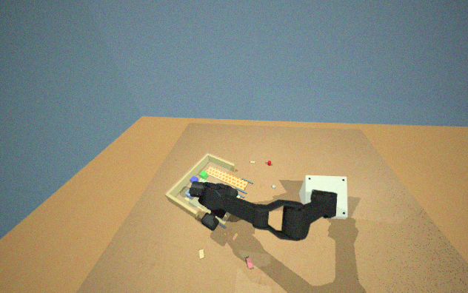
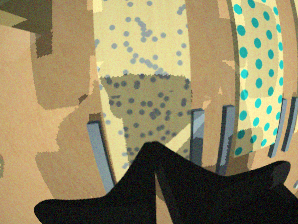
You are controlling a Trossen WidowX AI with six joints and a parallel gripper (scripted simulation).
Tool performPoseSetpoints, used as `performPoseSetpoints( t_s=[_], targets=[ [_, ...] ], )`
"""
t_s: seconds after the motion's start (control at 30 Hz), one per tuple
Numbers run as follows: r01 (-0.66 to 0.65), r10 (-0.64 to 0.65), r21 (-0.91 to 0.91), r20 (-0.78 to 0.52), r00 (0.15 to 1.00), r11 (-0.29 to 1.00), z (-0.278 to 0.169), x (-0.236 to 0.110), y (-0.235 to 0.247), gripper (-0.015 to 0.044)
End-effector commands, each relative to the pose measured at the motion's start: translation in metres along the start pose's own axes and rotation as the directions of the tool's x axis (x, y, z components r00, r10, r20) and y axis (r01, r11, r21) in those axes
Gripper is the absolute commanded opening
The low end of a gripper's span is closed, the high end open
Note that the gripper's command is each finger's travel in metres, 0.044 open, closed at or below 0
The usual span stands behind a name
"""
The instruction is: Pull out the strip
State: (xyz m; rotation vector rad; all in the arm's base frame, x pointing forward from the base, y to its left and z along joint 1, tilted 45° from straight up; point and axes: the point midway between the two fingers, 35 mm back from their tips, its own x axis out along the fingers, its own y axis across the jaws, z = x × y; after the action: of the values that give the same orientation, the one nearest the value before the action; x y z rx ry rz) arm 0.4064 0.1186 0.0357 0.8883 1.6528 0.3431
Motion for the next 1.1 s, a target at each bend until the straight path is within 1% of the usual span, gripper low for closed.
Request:
performPoseSetpoints(
  t_s=[0.0, 1.07],
  targets=[
    [0.004, -0.004, 0.006, -0.021, 1.000, 1.000, -0.012, 0.006, 0.000, 0.0000],
    [0.004, -0.004, 0.007, -0.022, 1.000, 1.000, -0.060, 0.007, -0.001, 0.0000]
  ],
)
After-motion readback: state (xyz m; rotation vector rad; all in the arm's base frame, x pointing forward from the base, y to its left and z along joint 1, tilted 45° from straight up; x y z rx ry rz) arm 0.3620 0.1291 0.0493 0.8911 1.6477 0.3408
